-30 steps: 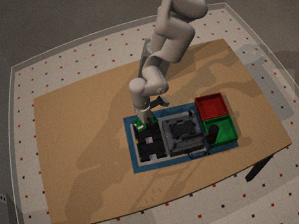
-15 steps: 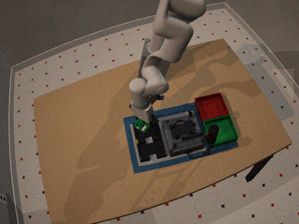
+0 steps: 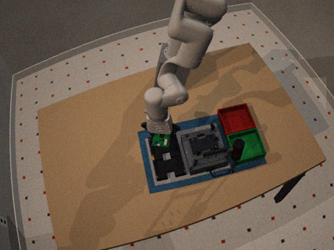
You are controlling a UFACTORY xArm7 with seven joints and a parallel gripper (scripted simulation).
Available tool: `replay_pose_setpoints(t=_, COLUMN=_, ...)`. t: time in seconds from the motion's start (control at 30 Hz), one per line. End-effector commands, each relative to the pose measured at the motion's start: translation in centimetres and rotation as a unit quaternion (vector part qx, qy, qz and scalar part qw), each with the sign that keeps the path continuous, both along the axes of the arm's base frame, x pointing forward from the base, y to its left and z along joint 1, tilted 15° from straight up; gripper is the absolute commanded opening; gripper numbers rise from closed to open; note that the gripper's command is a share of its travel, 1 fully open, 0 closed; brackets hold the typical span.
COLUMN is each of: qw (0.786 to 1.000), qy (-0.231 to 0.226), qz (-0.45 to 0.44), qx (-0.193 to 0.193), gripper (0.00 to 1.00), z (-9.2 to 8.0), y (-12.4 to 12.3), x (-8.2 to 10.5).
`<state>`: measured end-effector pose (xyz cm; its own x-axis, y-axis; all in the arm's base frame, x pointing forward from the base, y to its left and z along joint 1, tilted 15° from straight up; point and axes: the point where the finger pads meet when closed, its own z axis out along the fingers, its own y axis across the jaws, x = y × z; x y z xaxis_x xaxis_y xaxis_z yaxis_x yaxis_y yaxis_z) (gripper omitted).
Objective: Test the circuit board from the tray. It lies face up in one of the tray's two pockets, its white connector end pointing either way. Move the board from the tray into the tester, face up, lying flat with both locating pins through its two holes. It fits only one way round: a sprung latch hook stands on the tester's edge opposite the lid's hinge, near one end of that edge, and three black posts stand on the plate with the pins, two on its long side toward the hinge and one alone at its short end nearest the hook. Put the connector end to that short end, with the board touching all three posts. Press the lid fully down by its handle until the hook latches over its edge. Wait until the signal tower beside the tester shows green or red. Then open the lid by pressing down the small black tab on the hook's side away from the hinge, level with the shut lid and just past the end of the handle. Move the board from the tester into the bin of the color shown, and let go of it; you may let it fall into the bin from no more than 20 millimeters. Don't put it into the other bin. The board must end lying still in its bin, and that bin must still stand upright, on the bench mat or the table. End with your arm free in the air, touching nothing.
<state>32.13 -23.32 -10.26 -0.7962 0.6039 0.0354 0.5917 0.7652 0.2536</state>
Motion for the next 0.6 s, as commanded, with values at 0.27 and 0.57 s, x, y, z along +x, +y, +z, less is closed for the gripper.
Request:
replay_pose_setpoints(t=0.27, qw=0.975, qy=-0.058, qz=0.212, qx=-0.031, gripper=0.79, z=0.1, y=-0.15, x=0.08)
replay_pose_setpoints(t=0.57, qw=0.936, qy=-0.086, qz=0.337, qx=-0.049, gripper=0.79, z=0.1, y=-0.15, x=0.08)
